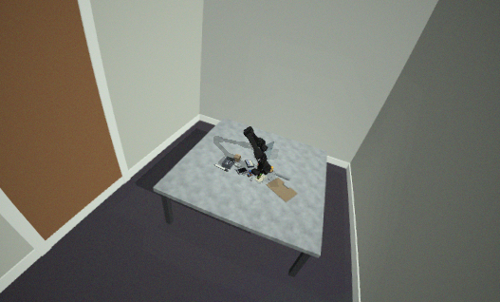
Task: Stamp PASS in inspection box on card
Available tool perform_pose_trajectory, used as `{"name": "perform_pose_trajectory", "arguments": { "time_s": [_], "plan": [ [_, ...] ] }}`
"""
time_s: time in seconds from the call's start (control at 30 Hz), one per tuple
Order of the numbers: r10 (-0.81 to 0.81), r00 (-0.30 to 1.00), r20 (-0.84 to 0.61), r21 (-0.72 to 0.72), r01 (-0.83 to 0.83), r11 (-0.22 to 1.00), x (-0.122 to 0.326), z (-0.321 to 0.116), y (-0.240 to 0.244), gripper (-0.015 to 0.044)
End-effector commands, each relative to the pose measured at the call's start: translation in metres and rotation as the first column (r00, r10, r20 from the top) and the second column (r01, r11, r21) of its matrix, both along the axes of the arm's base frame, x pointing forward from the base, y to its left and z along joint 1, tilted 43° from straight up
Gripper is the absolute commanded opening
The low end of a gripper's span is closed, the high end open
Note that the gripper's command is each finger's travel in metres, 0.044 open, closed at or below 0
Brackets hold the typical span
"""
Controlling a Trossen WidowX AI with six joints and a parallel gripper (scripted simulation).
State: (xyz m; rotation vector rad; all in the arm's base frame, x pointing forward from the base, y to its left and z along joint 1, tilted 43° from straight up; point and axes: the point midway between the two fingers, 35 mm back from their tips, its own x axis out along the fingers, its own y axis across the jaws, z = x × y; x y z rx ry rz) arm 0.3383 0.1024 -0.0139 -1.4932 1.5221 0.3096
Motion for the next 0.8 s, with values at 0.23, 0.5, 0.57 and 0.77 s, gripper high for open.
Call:
{"name": "perform_pose_trajectory", "arguments": {
  "time_s": [0.23,0.5,0.57,0.77],
  "plan": [
    [-0.003,1.000,0.001,-0.004,0.003,1.000,0.0018,-0.0019,-0.0036,0.0000],
    [-0.003,1.000,0.001,-0.004,0.003,1.000,0.0015,-0.0007,-0.0025,0.0000],
    [-0.003,1.000,0.001,-0.004,0.003,1.000,0.0013,0.0000,-0.0018,0.0000],
    [-0.003,1.000,0.001,-0.003,0.003,1.000,0.0008,0.0022,0.0001,0.0000]
  ]
}}
